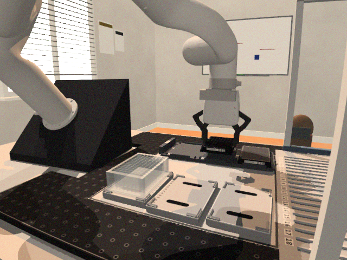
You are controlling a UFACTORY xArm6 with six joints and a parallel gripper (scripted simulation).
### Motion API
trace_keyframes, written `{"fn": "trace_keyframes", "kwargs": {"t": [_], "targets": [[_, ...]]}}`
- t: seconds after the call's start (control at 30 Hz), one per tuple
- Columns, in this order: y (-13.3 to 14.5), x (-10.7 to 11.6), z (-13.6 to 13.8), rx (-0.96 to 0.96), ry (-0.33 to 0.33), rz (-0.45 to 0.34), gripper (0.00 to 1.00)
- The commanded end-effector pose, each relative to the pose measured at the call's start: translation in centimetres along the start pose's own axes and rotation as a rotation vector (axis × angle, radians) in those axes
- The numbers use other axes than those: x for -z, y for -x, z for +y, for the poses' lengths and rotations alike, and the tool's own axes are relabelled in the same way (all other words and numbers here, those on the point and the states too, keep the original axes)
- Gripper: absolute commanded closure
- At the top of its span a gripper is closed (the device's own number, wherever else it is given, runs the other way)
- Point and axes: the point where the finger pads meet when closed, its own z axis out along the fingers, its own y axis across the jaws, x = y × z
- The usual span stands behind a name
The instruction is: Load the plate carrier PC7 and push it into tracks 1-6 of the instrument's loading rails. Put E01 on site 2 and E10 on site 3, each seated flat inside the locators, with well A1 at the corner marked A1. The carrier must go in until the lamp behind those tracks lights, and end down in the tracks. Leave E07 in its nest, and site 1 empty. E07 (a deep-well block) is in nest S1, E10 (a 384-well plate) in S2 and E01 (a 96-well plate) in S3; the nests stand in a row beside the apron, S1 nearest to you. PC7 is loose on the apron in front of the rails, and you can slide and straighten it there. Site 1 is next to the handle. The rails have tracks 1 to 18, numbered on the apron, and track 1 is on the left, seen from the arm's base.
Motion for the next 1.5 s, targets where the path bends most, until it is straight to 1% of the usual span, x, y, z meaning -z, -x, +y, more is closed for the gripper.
{"fn": "trace_keyframes", "kwargs": {"t": [0.0,0.7,1.47], "targets": [[0.0,-0.3,-0.2,-0.001,-0.004,-0.002,1.00],[0.0,-0.5,-0.2,-0.001,-0.004,-0.002,1.00],[0.0,-1.9,-0.2,-0.001,-0.004,-0.002,1.00]]}}
